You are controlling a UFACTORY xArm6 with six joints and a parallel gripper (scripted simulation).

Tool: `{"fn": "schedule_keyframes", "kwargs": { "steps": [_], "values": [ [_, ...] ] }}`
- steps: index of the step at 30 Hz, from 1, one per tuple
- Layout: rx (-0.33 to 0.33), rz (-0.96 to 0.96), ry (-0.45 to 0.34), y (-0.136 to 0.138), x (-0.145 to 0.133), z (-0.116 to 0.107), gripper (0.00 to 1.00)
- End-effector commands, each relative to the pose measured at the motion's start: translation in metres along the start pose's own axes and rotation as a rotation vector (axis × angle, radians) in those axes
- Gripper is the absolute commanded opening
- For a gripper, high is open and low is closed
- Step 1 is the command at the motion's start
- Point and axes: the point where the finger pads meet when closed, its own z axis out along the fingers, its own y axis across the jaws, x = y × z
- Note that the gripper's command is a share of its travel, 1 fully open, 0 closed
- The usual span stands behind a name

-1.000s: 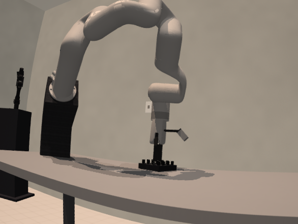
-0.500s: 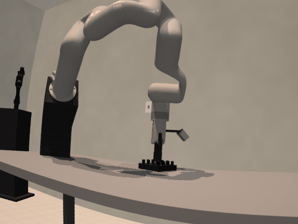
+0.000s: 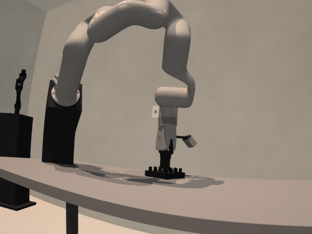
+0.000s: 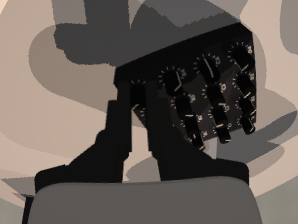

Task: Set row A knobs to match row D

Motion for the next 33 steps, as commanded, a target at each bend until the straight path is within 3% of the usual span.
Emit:
{"fn": "schedule_keyframes", "kwargs": {
  "steps": [1, 25, 26, 33],
  "values": [
    [0.002, -0.062, -0.002, 0.0, 0.0009, -0.0008, 0.08],
    [0.003, -0.114, -0.002, 0.0, 0.0009, -0.0008, 0.08],
    [0.003, -0.114, -0.002, 0.0, 0.0009, -0.0008, 0.19],
    [0.003, -0.114, -0.002, 0.0, 0.0009, -0.0008, 0.19]
  ]
}}
